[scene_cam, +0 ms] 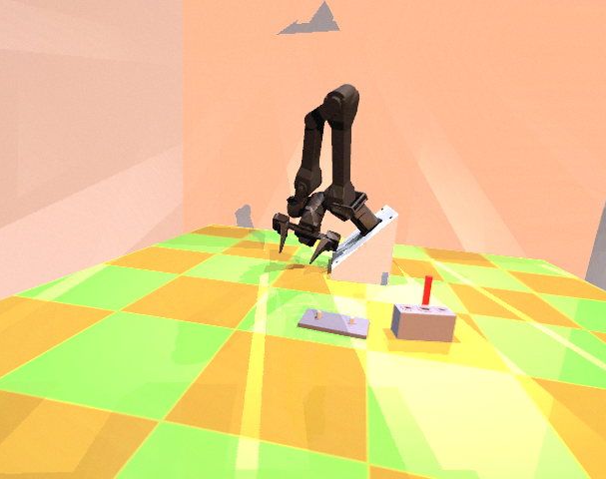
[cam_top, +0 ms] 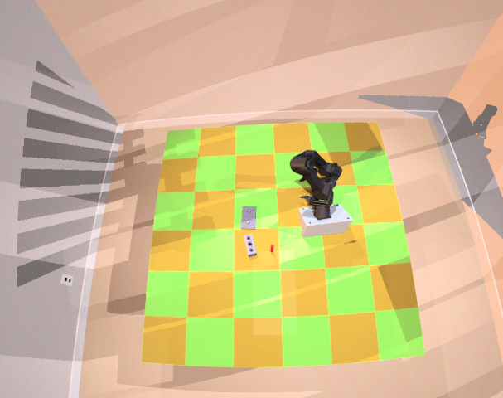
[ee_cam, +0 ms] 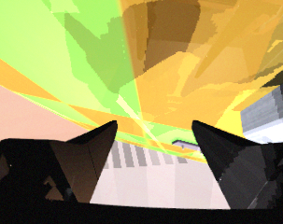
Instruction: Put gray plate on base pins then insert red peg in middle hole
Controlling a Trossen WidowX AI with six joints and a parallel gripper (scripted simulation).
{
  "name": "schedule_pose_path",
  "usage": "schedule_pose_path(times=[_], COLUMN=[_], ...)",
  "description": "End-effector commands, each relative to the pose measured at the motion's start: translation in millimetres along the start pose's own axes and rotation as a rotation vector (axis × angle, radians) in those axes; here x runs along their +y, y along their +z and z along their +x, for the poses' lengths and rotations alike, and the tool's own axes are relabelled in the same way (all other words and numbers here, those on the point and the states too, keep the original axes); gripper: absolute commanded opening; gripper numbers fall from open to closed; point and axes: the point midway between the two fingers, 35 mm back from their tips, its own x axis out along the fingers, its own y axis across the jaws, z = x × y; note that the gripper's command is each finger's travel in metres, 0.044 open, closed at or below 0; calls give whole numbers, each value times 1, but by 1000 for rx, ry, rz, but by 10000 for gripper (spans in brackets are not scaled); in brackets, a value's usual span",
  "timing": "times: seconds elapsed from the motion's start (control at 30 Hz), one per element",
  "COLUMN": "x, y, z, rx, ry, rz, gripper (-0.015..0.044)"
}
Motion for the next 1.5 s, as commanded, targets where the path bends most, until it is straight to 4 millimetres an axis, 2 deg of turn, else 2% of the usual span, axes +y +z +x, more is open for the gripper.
schedule_pose_path(times=[0.0, 0.13, 0.4, 0.6, 0.8, 1.13, 1.3, 1.47], x=[0, -2, -27, -36, -33, -26, -9, 16], y=[0, -4, -24, -36, -45, -54, -58, -66], z=[0, 6, 16, 13, 4, -19, -31, -38], rx=[1, 15, 46, 41, 9, -112, -206, -296], ry=[-3, -94, -469, -703, -867, -999, -976, -859], rz=[-5, -81, -284, -516, -789, -1114, -1326, -1543], gripper=[426, 440, 440, 440, 440, 440, 440, 440])
